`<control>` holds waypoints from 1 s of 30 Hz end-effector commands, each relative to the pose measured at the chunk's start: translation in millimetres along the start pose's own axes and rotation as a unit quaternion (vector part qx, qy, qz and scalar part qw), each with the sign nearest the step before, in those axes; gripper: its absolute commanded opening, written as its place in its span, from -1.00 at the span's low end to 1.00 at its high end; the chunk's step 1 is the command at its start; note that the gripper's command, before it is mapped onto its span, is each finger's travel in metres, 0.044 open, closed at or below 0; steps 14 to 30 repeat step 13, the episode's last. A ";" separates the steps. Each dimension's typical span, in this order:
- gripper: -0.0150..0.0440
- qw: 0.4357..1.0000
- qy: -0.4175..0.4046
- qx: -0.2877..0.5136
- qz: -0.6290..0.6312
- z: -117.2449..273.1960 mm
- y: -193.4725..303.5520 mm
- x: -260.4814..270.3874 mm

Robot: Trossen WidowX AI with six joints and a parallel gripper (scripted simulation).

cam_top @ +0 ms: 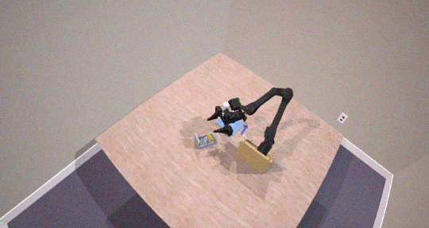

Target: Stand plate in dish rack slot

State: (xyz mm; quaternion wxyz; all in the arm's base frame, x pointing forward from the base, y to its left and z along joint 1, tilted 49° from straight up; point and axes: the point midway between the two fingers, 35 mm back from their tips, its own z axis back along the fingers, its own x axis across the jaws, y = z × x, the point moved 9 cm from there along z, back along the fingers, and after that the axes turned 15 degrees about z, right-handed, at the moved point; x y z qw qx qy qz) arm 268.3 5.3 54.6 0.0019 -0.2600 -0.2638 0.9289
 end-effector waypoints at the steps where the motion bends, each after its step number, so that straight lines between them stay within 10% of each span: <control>1: 0.86 1.000 0.003 0.002 -0.005 2.0 -10.8 -5.5; 30: 0.86 0.989 -0.053 0.074 -0.114 -5.7 -26.5 -5.7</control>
